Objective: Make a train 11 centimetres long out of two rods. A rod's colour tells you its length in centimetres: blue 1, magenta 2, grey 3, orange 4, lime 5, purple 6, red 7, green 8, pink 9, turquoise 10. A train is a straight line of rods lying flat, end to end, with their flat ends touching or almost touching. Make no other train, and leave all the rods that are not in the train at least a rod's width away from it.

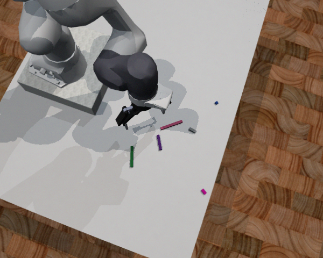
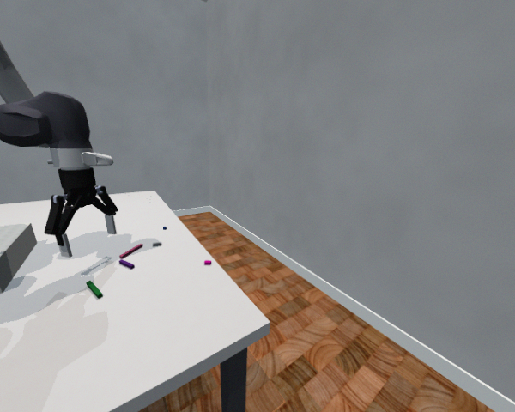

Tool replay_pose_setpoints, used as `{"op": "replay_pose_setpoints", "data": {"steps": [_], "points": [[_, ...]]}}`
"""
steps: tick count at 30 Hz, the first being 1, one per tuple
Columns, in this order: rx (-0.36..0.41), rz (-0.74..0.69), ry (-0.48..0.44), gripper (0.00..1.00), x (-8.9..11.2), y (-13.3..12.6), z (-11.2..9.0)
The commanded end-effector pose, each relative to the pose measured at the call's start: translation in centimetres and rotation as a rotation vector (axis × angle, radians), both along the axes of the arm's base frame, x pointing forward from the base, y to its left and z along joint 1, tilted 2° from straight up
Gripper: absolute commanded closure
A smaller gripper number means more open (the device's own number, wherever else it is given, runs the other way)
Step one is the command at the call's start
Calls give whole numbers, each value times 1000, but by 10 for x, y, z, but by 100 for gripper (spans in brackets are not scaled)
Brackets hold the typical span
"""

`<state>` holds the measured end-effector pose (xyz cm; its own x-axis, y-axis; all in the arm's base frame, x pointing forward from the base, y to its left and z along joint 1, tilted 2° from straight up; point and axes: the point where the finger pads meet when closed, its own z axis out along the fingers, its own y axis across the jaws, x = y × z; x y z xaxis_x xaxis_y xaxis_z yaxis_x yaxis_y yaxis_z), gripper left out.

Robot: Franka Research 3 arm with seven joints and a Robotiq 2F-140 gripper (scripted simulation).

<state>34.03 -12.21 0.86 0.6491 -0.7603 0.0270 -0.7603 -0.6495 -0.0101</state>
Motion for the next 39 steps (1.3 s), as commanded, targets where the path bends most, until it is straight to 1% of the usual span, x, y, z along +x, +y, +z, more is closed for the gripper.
{"op": "replay_pose_setpoints", "data": {"steps": [1,18,19,21,22,24,25,31,39], "points": [[-2,-2,-1,0,0,0,0],[-3,4,-1,0,1,0,0],[-7,41,1,0,8,2,0],[-19,186,7,0,34,12,2],[-21,212,8,0,39,15,3],[-21,212,8,0,39,15,3],[-24,287,11,0,52,23,3],[-28,412,13,0,74,39,4],[-27,553,14,0,97,63,3]]}}
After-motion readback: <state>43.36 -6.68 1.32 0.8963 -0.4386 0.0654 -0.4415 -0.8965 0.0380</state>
